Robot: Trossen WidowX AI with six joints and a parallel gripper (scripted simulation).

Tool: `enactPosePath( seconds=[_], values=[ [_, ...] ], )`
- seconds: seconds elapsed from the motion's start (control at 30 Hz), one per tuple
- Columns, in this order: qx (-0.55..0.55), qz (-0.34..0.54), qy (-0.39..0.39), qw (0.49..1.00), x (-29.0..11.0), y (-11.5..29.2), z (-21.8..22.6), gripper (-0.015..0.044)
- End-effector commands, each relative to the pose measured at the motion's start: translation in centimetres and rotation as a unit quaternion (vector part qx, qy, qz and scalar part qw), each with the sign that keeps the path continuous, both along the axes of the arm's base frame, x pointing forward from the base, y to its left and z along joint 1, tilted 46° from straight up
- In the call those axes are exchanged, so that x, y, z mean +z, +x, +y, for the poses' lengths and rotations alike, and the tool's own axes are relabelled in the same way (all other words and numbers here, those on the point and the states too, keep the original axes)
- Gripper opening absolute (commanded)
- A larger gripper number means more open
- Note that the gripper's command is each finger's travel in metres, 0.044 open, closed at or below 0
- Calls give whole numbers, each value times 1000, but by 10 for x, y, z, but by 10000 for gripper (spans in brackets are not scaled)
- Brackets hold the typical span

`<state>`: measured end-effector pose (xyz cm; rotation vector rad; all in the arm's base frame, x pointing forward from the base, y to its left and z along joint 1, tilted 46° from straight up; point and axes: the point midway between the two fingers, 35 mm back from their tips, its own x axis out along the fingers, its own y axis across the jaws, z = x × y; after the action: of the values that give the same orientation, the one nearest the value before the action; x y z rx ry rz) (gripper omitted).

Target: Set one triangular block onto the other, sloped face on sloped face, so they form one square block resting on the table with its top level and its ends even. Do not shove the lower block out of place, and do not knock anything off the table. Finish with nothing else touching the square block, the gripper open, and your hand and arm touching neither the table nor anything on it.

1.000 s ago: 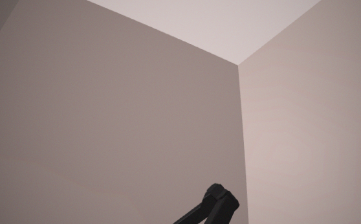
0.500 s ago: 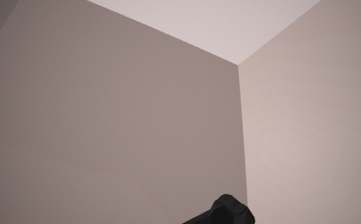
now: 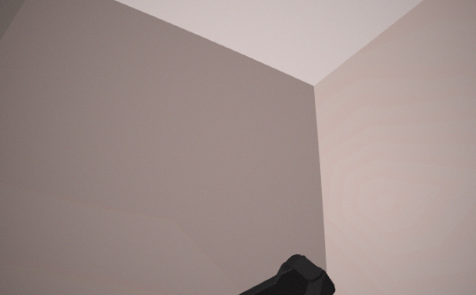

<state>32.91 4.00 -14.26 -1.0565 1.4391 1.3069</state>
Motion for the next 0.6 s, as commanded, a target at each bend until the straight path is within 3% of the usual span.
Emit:
enactPosePath(
  seconds=[0.0, 0.27, 0.47, 0.57],
  values=[
    [1, 0, 3, 1000, 0, -1, 0, 440],
    [1, 0, 2, 1000, 1, 0, -1, 440],
    [0, -1, -1, 1000, 62, 10, -63, 440],
    [0, -1, -2, 1000, 70, 10, -72, 440]
  ],
)
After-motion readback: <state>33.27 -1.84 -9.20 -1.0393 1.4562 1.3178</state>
